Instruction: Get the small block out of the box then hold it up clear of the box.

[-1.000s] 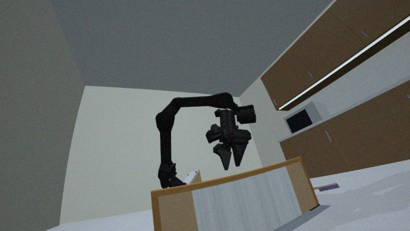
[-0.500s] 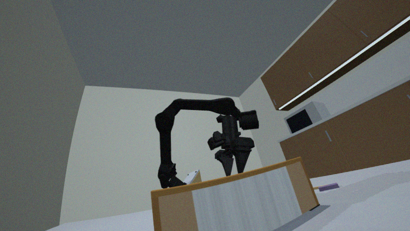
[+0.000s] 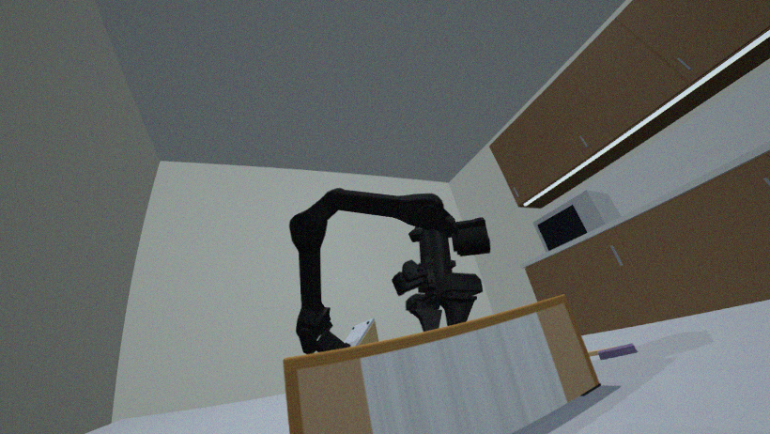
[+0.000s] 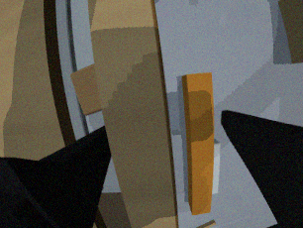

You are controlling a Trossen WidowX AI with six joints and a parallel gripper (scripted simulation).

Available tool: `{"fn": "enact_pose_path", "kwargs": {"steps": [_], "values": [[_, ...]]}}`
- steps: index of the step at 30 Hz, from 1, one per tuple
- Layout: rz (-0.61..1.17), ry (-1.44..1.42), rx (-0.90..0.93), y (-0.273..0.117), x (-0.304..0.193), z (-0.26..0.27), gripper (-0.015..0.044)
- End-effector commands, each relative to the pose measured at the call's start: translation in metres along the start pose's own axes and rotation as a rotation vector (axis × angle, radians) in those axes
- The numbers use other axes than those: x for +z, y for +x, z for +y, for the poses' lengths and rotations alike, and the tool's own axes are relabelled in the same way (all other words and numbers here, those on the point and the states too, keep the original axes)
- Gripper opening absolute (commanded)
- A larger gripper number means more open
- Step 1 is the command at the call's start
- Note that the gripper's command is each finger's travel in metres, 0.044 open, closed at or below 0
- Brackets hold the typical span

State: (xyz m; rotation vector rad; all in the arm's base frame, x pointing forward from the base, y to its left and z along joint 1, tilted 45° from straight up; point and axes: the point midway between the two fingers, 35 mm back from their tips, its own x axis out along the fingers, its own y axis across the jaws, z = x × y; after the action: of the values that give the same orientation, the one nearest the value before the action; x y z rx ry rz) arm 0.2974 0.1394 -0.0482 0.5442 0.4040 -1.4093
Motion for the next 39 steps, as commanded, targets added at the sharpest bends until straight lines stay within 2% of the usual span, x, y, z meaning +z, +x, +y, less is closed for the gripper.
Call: {"fn": "enact_pose_path", "kwargs": {"steps": [1,39], "values": [[-0.006,-0.005,0.001,0.009,-0.001,-0.001,0.0400],[-0.005,-0.001,-0.002,0.018,0.036,0.000,0.0400]]}}
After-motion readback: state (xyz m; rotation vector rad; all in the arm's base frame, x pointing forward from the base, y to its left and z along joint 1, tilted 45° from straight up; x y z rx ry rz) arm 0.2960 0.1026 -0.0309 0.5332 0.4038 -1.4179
